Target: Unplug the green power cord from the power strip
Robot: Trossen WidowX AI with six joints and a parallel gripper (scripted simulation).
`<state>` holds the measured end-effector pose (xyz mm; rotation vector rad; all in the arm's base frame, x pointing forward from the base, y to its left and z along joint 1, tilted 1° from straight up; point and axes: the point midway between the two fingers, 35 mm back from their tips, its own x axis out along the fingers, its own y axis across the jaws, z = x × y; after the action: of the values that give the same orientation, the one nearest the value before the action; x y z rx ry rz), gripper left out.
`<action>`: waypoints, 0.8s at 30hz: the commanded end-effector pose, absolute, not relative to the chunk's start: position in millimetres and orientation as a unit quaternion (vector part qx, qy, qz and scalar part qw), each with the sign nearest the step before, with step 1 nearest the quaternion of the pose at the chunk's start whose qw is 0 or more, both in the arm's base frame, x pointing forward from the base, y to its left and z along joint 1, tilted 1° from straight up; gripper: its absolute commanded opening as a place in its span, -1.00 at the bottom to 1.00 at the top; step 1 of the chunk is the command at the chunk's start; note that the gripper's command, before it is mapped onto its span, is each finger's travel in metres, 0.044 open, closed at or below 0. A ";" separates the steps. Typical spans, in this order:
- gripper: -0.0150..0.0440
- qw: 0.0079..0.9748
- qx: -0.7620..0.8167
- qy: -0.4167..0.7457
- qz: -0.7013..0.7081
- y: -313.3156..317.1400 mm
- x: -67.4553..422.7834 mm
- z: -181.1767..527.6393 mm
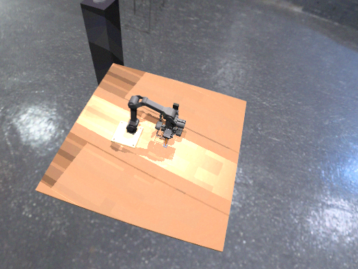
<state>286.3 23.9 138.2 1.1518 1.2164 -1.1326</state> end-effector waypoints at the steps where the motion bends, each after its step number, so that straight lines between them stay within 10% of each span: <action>1: 0.05 0.529 0.483 0.509 -0.477 29.6 284.9 137.8; 21: 0.05 0.529 0.483 0.509 -0.477 40.2 283.6 125.6; 24: -0.22 0.530 0.482 0.511 -0.475 40.4 283.6 128.1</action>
<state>283.4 40.3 127.6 1.1503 1.2202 -1.1347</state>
